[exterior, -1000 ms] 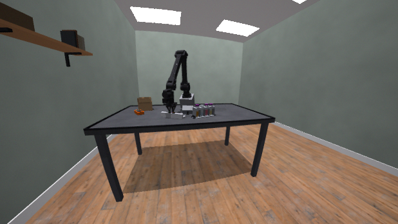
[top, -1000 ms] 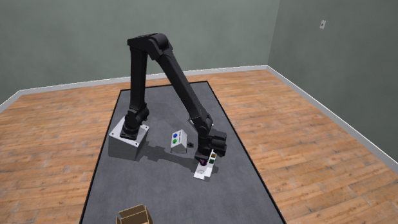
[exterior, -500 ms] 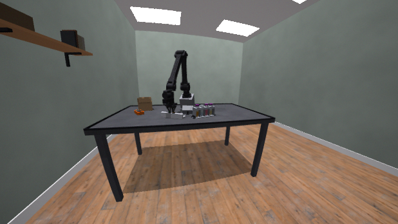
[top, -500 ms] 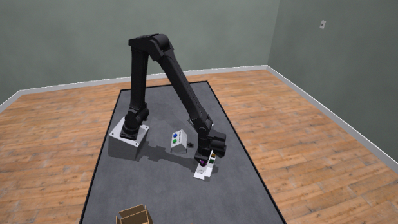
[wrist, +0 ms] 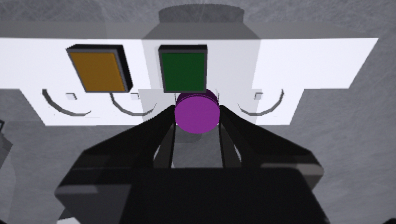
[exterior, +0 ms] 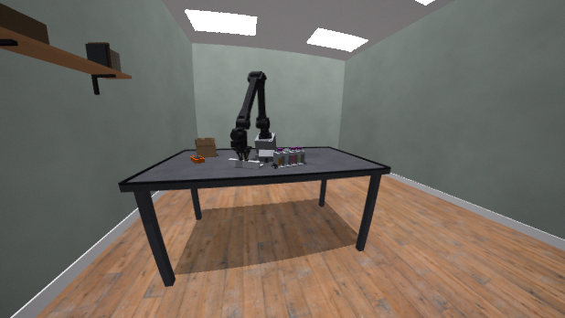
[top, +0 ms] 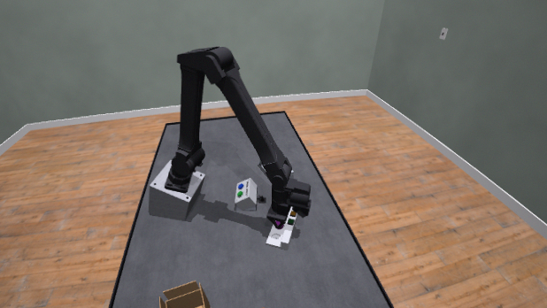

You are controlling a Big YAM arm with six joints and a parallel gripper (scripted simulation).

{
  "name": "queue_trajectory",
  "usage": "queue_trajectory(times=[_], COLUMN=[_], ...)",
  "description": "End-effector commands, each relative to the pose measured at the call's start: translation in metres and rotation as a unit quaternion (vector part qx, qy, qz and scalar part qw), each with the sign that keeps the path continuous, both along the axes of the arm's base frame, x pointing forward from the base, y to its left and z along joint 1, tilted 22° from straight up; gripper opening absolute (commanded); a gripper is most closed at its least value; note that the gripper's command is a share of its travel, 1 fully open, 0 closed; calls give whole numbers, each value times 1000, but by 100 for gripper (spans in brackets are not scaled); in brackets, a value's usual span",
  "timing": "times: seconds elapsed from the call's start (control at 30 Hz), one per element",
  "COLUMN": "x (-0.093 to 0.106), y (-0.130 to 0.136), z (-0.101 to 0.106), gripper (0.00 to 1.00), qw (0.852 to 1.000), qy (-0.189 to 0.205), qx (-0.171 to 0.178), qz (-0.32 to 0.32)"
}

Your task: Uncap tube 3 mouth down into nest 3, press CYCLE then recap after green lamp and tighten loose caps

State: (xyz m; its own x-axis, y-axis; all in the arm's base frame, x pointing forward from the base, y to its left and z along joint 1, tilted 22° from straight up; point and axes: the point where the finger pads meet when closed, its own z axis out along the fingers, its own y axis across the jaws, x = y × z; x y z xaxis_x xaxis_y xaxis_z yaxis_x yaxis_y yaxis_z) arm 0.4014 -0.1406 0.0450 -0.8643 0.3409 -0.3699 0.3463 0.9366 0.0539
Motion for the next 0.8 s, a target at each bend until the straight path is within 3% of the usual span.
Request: queue_trajectory(times=[0.0,0.77], x=[23,24], y=[-1,-1], z=[15,8], gripper=[0,0], qw=[1000,1000], qy=[-25,-20], qx=[-9,-7], qz=[4,4])
